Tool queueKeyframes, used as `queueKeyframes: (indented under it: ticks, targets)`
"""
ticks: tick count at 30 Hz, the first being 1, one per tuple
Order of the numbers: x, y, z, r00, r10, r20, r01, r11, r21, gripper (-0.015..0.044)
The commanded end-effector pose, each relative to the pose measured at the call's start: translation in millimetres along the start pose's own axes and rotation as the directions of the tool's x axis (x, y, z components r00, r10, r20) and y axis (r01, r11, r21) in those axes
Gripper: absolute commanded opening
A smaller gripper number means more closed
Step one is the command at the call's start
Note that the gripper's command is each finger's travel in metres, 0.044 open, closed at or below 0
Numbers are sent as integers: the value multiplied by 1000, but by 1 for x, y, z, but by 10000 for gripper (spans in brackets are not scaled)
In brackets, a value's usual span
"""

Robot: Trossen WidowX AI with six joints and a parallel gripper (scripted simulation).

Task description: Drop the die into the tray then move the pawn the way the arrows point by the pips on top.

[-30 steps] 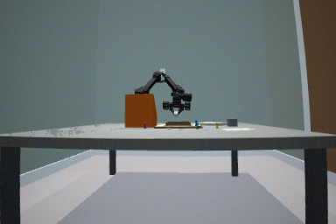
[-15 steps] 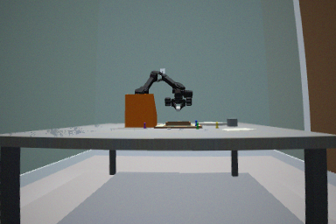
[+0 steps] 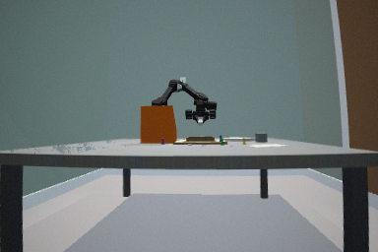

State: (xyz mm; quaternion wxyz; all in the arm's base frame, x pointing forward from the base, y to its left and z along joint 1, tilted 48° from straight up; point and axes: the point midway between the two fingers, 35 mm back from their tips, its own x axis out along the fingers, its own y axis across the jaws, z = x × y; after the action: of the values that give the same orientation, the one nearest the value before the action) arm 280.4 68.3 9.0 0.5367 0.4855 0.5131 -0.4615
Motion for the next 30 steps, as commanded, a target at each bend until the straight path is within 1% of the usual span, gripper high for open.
queueKeyframes:
  ticks: [1, 3, 6, 11, 12, 13, 15, 17, 19, 20, 21, 22, 24, 25, 26, 28, 30]
  targets:
    - [0, 1, 0, 1000, 2, 0, -2, 1000, 0, 184]
    - [-2, 1, 2, 1000, 2, 0, -2, 1000, 0, 236]
    - [-24, -2, 28, 1000, -1, 6, 1, 1000, 2, 315]
    - [-25, -3, 29, 1000, -7, -7, 7, 1000, -1, 440]
    - [-20, -4, 28, 998, -25, -50, 25, 1000, -8, 440]
    - [-13, -5, 26, 991, -52, -121, 50, 999, -20, 440]
    - [1, -7, 21, 947, -94, -307, 84, 995, -46, 440]
    - [11, -7, 17, 867, -95, -489, 79, 995, -54, 440]
    - [16, -4, 15, 757, -53, -651, 41, 999, -34, 440]
    - [17, -2, 16, 707, -25, -706, 19, 1000, -16, 440]
    - [18, 0, 17, 676, -5, -737, 5, 1000, -2, 440]
    - [18, 0, 17, 665, 2, -747, 0, 1000, 3, 440]
    - [18, 0, 17, 665, 2, -747, 0, 1000, 3, 440]
    - [21, -6, 17, 714, -38, -700, 44, 999, -9, 440]
    - [21, -6, 17, 714, -38, -700, 44, 999, -9, 440]
    - [23, 0, 19, 712, -36, -701, -2, 999, -54, 387]
    - [29, 14, 25, 708, -33, -705, -128, 976, -174, 335]
